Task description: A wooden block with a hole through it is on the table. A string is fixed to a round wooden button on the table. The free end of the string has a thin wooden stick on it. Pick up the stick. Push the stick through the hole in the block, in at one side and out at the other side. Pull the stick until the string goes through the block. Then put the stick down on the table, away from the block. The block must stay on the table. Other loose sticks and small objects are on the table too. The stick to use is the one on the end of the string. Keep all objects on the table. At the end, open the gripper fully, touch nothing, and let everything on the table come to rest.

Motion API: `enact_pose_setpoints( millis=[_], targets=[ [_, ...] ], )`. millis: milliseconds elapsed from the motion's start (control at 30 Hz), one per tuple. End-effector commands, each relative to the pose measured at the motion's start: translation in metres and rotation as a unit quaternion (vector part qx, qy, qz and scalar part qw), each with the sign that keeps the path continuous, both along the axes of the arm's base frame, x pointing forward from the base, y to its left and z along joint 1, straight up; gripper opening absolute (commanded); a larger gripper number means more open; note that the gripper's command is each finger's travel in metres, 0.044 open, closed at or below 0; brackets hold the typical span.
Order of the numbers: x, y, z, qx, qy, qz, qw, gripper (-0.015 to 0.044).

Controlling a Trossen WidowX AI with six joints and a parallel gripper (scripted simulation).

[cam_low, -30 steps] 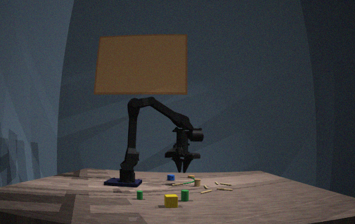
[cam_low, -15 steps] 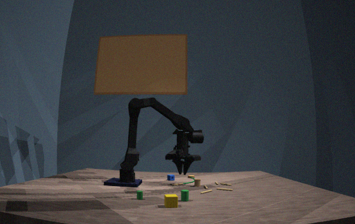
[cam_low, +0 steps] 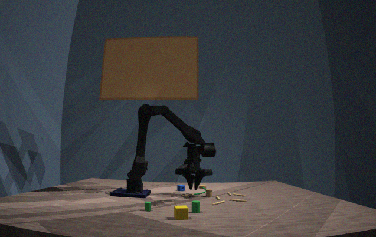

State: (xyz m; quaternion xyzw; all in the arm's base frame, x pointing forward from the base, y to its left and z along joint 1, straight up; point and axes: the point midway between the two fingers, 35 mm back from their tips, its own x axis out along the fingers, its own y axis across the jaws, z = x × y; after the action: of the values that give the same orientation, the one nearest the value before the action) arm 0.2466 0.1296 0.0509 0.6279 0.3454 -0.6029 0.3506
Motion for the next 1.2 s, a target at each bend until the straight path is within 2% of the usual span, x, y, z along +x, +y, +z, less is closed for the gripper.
enact_pose_setpoints(
  millis=[0, 633, 800, 1167],
  targets=[
    [-0.002, 0.000, -0.009, 0.001, 0.005, -0.003, 1.000, 0.0125],
    [-0.003, -0.001, -0.026, 0.001, 0.005, -0.003, 1.000, 0.0125],
    [-0.002, -0.001, -0.025, -0.001, 0.002, -0.001, 1.000, 0.0000],
    [-0.002, -0.001, -0.021, -0.001, 0.002, -0.001, 1.000, 0.0000]
  ],
)
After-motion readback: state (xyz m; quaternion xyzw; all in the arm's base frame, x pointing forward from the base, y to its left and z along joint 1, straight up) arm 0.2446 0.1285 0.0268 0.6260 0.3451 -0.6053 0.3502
